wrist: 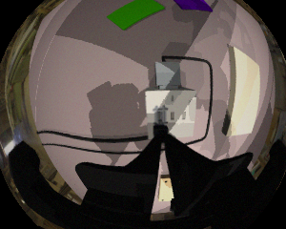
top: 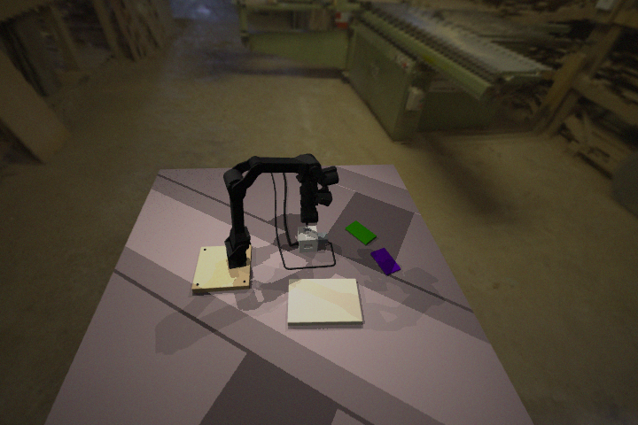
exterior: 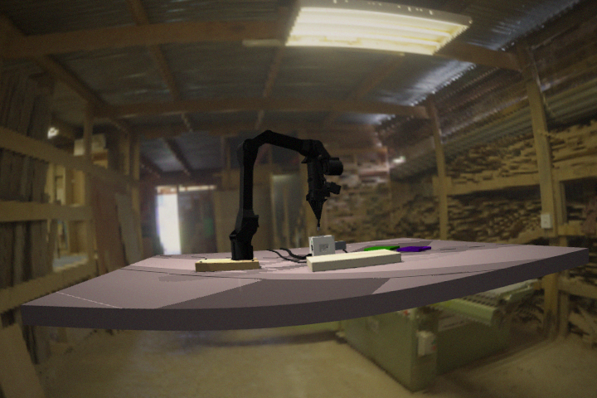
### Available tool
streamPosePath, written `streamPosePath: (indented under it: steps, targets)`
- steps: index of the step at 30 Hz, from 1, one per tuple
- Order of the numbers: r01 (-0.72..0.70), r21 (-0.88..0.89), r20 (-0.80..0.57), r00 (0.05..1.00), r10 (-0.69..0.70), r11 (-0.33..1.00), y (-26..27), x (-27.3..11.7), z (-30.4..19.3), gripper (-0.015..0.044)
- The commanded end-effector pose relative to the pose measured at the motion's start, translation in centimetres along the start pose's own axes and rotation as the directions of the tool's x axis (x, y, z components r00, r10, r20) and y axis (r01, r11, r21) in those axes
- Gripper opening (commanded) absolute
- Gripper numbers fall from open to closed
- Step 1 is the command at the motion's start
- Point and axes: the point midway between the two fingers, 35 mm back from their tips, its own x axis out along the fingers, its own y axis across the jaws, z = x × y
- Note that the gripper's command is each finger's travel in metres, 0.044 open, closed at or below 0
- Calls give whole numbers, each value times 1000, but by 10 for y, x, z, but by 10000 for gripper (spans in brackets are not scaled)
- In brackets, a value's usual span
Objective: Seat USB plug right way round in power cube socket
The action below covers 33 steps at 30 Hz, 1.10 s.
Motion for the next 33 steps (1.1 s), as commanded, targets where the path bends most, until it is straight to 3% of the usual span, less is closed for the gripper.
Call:
streamPosePath:
  steps: [1,16,33]
  targets:
    - [0,106,0,1000,0,994,0,0,0,0]
    - [0,479,0,1000,0,878,0,0,0,0]
    - [0,810,0,1000,0,586,0,0,0,0]
